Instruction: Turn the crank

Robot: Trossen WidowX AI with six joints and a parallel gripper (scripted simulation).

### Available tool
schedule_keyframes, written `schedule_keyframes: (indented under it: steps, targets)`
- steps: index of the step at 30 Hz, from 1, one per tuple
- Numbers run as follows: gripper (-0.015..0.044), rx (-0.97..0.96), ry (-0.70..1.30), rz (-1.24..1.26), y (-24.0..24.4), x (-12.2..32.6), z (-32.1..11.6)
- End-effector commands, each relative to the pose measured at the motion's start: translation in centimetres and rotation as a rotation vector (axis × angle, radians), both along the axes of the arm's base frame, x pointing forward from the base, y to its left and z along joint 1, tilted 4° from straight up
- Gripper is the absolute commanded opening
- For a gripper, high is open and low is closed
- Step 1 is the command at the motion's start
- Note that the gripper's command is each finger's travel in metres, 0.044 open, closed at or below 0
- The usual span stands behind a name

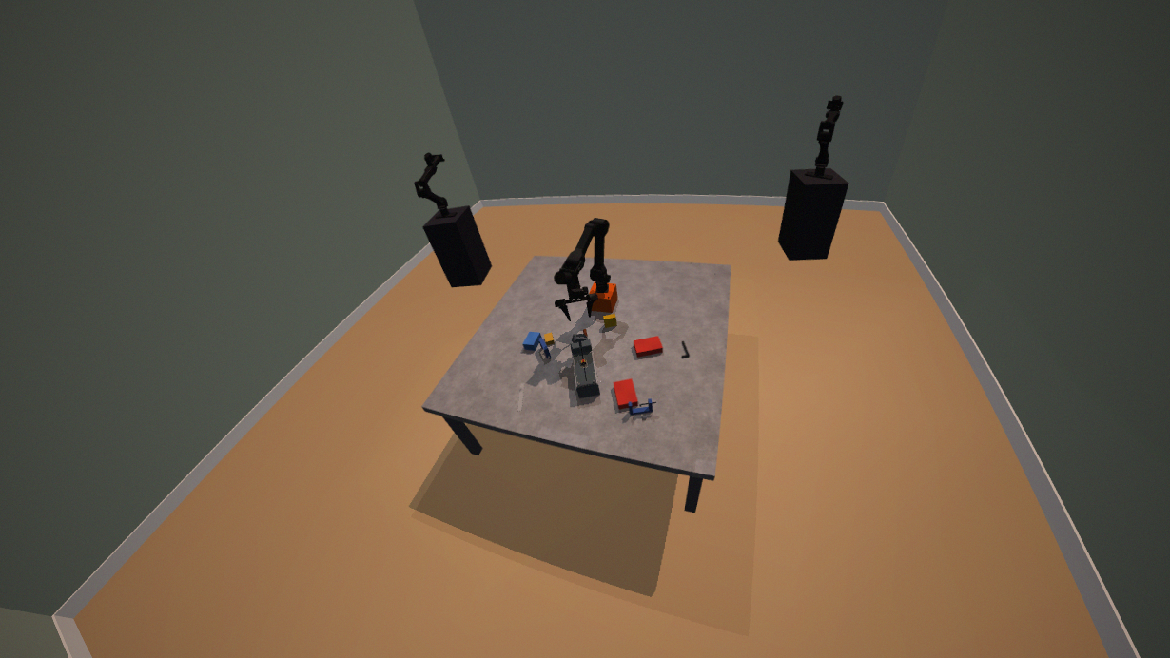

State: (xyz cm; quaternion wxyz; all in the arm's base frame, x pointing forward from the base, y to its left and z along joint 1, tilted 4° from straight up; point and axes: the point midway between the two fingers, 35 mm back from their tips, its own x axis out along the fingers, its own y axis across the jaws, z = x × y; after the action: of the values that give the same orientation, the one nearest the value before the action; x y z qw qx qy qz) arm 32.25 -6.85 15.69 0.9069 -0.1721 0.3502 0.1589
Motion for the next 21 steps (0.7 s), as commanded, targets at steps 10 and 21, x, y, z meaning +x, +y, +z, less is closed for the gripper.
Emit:
schedule_keyframes:
  steps: [10, 21]
  targets:
    - [0.044, 0.221, -0.022, -0.19, 0.3, -1.9, -0.8]
    - [0.044, 0.222, -0.022, -0.19, 0.3, -1.0, -6.3]
